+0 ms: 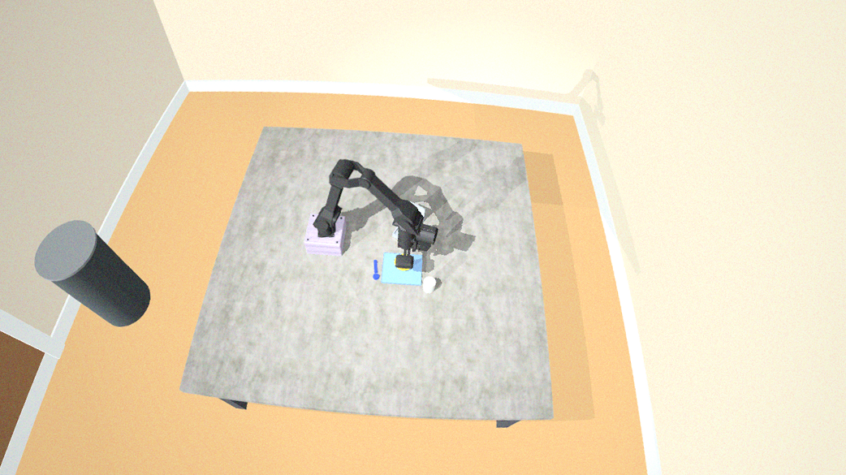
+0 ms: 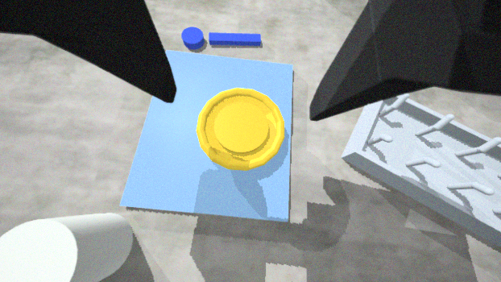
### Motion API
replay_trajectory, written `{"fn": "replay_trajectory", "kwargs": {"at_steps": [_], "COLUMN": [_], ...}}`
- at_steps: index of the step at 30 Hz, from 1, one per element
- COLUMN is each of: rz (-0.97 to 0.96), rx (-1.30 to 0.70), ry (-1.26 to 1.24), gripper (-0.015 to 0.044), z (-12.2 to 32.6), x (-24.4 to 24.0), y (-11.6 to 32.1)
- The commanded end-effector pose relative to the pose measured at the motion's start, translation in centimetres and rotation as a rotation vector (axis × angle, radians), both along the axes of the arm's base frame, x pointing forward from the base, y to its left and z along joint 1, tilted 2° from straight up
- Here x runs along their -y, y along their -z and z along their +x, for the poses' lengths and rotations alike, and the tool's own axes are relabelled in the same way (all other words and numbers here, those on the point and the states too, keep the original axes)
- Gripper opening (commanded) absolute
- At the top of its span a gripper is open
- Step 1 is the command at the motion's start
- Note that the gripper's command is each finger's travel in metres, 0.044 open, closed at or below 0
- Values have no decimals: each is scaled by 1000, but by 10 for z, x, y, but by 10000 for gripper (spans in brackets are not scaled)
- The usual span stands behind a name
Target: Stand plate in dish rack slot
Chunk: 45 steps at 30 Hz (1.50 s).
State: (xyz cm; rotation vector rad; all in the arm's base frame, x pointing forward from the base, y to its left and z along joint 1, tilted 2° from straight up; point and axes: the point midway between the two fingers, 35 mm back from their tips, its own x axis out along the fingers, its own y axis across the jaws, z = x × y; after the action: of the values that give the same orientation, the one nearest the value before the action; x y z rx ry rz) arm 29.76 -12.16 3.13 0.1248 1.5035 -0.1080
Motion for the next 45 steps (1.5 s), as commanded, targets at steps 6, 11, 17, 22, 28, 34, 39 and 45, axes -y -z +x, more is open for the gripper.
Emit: {"fn": "replay_trajectory", "kwargs": {"at_steps": [6, 11, 17, 22, 28, 34, 39, 45], "rz": [1, 1, 1, 1, 1, 1, 1, 1], "rx": [-12, -13, -13, -13, -13, -13, -13, -13], "ry": [4, 4, 4, 4, 4, 4, 4, 4], "gripper": [400, 400, 400, 400, 400, 398, 398, 365], "z": [-1, 0, 0, 0, -1, -1, -1, -1], "x": [0, 0, 0, 0, 0, 0, 0, 0], "y": [17, 25, 34, 42, 52, 56, 56, 56]}}
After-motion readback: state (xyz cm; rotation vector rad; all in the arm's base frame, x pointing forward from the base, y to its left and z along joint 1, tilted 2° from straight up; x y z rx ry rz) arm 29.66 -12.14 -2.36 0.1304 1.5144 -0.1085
